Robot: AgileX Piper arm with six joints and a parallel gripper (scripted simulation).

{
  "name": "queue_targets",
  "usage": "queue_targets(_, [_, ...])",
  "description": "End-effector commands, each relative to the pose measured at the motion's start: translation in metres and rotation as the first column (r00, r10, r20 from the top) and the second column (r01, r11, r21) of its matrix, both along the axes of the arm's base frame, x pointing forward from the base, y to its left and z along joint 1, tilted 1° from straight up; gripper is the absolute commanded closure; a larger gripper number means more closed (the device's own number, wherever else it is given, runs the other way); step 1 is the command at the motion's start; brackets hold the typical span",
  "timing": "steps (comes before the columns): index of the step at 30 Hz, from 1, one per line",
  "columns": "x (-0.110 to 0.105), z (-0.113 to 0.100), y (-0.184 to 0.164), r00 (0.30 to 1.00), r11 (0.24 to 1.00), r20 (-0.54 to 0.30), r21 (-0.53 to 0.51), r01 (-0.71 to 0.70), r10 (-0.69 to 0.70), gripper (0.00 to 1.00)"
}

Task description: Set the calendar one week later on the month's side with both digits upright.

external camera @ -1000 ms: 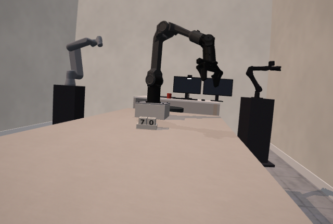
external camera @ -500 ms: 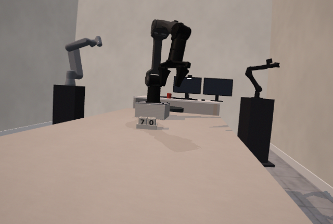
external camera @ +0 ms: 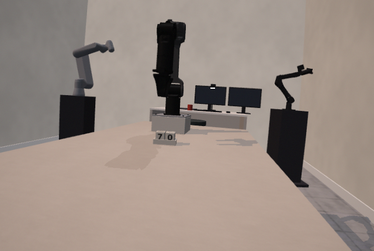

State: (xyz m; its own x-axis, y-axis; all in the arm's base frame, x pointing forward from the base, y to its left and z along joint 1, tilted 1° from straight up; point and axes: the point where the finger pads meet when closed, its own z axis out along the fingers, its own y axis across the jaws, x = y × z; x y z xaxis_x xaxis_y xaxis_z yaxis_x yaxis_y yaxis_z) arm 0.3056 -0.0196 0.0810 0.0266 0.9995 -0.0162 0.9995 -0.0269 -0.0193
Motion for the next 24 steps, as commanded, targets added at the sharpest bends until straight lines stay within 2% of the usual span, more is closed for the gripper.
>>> queue_targets(1, [0.000, 0.000, 0.001, 1.000, 1.000, 0.000, 0.000, -0.004, 0.004, 0.00])
queue_targets(12, [0.000, -0.001, 0.001, 1.000, 1.000, -0.002, 0.000, -0.004, 0.004, 0.00])
queue_targets(14, [0.000, -0.014, 0.001, 1.000, 1.000, -0.004, 0.000, -0.003, 0.003, 0.00])
queue_targets(17, [0.000, -0.048, 0.000, 1.000, 1.000, -0.004, 0.000, -0.002, 0.002, 0.00])
queue_targets(19, [0.000, -0.048, 0.000, 1.000, 1.000, -0.004, 0.000, -0.002, 0.002, 0.00])
queue_targets(22, [-0.002, -0.060, 0.000, 1.000, 1.000, -0.004, 0.000, -0.003, 0.003, 0.00])
queue_targets(23, [0.000, -0.058, 0.000, 1.000, 1.000, 0.003, 0.000, -0.003, 0.003, 0.36])
queue_targets(24, [0.000, -0.058, 0.000, 1.000, 1.000, 0.004, 0.000, -0.003, 0.003, 0.36])
